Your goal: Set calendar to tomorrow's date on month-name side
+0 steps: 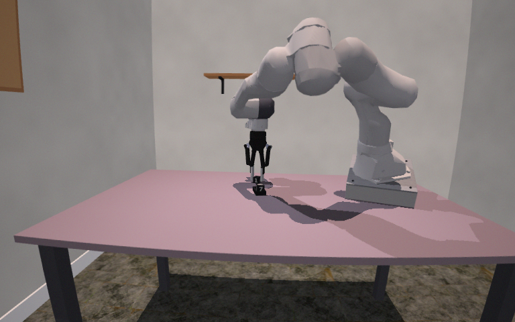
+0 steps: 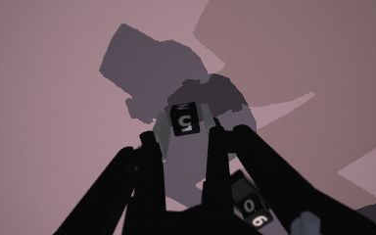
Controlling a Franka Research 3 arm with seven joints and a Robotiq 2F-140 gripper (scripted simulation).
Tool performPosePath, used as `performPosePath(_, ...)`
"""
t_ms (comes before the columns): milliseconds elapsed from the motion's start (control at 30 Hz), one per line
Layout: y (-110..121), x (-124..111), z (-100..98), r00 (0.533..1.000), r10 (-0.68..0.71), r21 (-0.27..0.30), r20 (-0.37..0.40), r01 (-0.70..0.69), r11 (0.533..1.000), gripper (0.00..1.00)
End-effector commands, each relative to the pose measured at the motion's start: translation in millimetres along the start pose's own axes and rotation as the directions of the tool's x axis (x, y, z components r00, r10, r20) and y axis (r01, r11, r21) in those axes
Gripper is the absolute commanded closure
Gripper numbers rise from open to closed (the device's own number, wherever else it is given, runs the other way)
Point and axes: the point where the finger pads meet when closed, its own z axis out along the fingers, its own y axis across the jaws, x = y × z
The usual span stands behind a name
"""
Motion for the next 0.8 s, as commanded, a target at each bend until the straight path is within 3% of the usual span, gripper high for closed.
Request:
performPosePath(0, -1, 0, 0.3, 1.000, -0.008, 0.002, -0.002, 0.008, 1.000, 0.72)
performPosePath(267, -1, 0, -10.7, 1.000, -0.008, 0.002, -0.002, 0.008, 1.000, 0.72)
performPosePath(667, -1, 0, -70.8, 1.000, -0.008, 0.002, -0.002, 0.008, 1.000, 0.72)
performPosePath(767, -1, 0, -75.0, 1.000, -0.008, 0.002, -0.002, 0.008, 1.000, 0.72)
